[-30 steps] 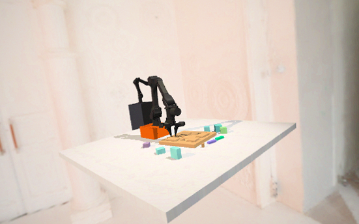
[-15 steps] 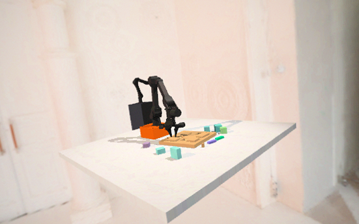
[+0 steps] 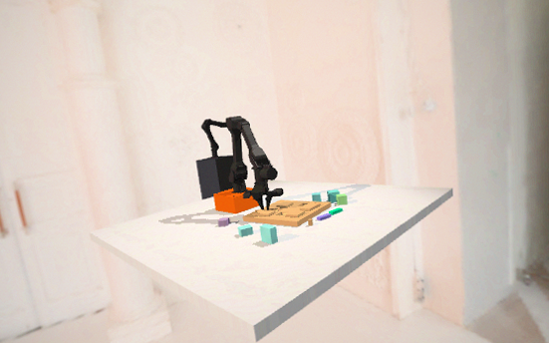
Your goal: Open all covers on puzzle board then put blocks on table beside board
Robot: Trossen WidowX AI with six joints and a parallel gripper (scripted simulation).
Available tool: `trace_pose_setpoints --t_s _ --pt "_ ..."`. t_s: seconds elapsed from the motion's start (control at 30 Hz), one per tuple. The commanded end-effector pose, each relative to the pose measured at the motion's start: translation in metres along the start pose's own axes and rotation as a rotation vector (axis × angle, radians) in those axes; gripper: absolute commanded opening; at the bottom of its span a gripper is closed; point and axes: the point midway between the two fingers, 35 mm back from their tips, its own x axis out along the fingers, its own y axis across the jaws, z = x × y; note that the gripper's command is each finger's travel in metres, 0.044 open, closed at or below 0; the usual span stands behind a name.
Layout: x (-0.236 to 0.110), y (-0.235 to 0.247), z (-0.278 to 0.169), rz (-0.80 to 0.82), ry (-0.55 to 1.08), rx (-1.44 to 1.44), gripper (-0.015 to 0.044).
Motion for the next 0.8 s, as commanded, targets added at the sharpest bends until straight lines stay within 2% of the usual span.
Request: trace_pose_setpoints --t_s 0.0,0.77 --pt "0.0 0.0 0.0 0.0 0.0 0.0 0.008" --pt "-0.025 0.001 0.0 -0.001 -0.001 0.003 0.008"
